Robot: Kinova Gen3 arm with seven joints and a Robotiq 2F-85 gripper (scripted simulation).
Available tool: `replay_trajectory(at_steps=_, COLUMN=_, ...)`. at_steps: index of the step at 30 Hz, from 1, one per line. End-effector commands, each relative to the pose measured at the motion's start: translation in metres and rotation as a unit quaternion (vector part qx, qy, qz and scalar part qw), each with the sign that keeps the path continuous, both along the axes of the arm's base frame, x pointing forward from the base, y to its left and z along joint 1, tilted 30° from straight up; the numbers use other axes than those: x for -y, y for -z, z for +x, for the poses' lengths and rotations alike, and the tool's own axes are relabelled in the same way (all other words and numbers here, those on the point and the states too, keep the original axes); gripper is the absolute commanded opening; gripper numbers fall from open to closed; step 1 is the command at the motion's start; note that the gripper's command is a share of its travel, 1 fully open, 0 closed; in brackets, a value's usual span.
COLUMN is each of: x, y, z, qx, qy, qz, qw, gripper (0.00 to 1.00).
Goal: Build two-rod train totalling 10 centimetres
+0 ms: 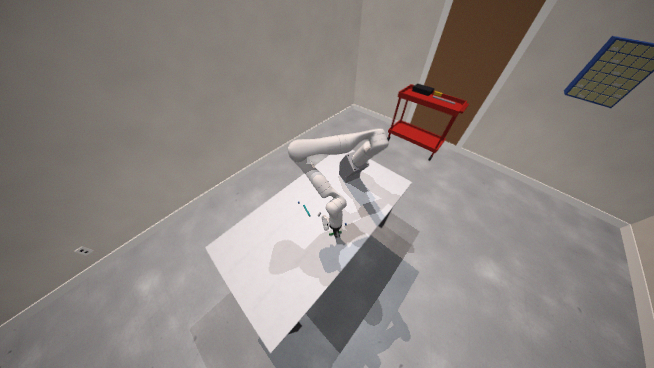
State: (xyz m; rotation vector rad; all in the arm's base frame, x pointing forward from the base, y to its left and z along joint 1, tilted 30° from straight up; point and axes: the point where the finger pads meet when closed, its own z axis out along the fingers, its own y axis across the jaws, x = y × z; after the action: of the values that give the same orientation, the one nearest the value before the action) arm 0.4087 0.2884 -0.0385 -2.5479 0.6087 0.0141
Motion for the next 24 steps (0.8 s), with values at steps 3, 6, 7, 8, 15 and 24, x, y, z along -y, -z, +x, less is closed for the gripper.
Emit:
replay_trajectory(at_steps=3, x=0.0003, y=-0.0006, z=0.0006, qx=0.001, qy=0.000, qz=0.000, qw=1.000, gripper=0.05)
replay_trajectory(at_steps=6, x=0.0003, y=-0.0006, z=0.0006, qx=0.001, qy=0.000, qz=0.000, qw=1.000, gripper=0.05)
replay_trajectory(at_steps=7, x=0.0003, y=-0.0006, z=0.0006, qx=0.001, qy=0.000, qz=0.000, qw=1.000, gripper=0.05)
replay_trajectory(at_steps=8, x=0.0003, y=-0.0006, z=0.0006, qx=0.001, qy=0.000, qz=0.000, qw=1.000, gripper=0.05)
replay_trajectory(at_steps=15, x=0.0003, y=-0.0006, z=0.0006, qx=0.001, qy=0.000, qz=0.000, qw=1.000, gripper=0.05)
replay_trajectory(at_steps=24, x=0.0003, y=-0.0006, z=0.0006, qx=0.001, qy=0.000, qz=0.000, qw=1.000, gripper=0.05)
